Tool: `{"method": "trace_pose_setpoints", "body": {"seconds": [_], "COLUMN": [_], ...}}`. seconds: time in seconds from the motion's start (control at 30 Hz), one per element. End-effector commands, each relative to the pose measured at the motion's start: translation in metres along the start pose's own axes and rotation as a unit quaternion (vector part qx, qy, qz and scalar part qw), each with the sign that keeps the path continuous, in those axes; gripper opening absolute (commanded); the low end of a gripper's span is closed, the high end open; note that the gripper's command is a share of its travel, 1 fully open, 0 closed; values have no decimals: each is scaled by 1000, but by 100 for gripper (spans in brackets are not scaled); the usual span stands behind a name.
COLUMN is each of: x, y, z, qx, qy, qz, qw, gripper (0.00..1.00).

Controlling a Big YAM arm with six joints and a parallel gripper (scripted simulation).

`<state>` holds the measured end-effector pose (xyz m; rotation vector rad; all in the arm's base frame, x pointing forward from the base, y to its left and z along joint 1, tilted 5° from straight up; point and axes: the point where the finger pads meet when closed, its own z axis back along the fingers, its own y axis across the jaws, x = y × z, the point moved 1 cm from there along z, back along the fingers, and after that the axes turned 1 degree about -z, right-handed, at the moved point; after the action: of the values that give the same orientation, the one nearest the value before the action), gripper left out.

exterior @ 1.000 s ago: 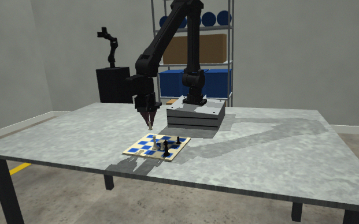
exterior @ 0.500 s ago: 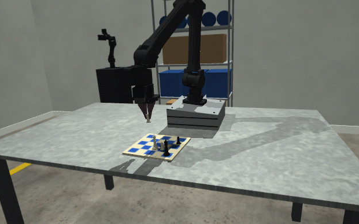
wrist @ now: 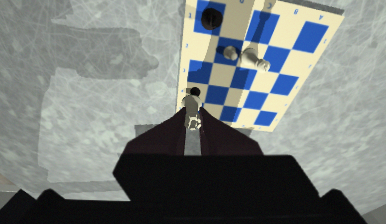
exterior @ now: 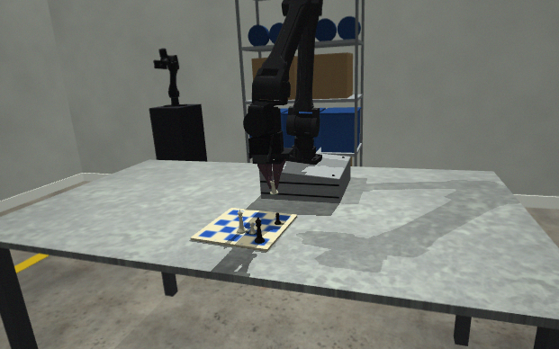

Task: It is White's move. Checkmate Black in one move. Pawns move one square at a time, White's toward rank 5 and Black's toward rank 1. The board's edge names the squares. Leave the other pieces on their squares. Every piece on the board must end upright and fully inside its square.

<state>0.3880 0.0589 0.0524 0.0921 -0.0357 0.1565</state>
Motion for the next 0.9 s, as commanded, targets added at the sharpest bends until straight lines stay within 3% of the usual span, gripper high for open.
{"method": "trace_pose_setpoints", "body": {"seconds": [0.0, 0.6, 0.87], "x": [-5, -4, -5], "y": [-11, -7, -5], "z": [-4, -17, -50], "qx": [-8, -7, -7], "qy": [4, 6, 6], "qz": [-77, -71, -69], "qw": [997, 997, 998], "gripper": [0, 0, 0]}}
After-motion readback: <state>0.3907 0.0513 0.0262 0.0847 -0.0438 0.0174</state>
